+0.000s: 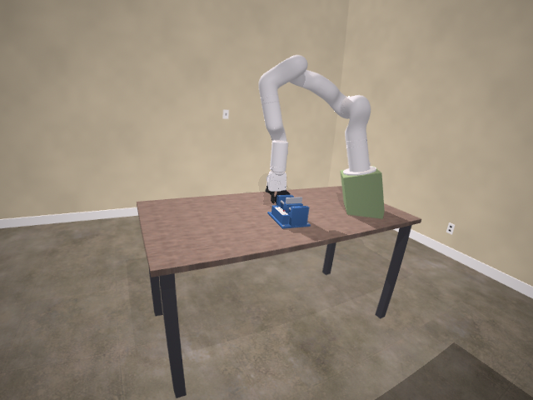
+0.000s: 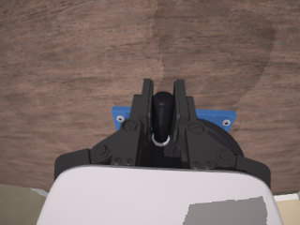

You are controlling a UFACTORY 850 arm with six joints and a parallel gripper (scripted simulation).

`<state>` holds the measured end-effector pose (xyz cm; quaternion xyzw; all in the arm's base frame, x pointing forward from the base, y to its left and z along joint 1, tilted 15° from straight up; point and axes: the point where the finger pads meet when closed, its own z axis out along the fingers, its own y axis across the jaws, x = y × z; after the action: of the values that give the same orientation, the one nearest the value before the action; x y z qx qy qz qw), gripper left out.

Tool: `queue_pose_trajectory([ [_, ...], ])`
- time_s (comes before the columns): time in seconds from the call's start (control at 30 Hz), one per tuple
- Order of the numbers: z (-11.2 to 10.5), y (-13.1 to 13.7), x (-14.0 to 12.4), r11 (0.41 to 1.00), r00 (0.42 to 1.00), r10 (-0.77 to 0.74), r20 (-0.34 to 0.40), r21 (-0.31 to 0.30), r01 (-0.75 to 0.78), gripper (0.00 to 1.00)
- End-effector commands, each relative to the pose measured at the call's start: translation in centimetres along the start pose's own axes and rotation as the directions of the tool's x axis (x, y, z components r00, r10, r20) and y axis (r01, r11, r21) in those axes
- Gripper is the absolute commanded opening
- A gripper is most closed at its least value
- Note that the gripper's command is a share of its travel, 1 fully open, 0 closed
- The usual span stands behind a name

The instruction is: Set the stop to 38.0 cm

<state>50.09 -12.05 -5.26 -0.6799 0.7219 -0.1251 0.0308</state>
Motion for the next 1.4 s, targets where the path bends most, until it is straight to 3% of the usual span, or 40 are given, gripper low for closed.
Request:
queue_pose_trajectory([
  [0.0,0.2,0.2,0.0,1.000,1.000,0.000,0.000,0.000,0.000,0.06],
  [0.83,1.5,2.6,0.0,1.000,1.000,0.000,0.000,0.000,0.000,0.06],
  [1.37,0.6,4.9,0.0,1.000,1.000,0.000,0.000,0.000,0.000,0.06],
])
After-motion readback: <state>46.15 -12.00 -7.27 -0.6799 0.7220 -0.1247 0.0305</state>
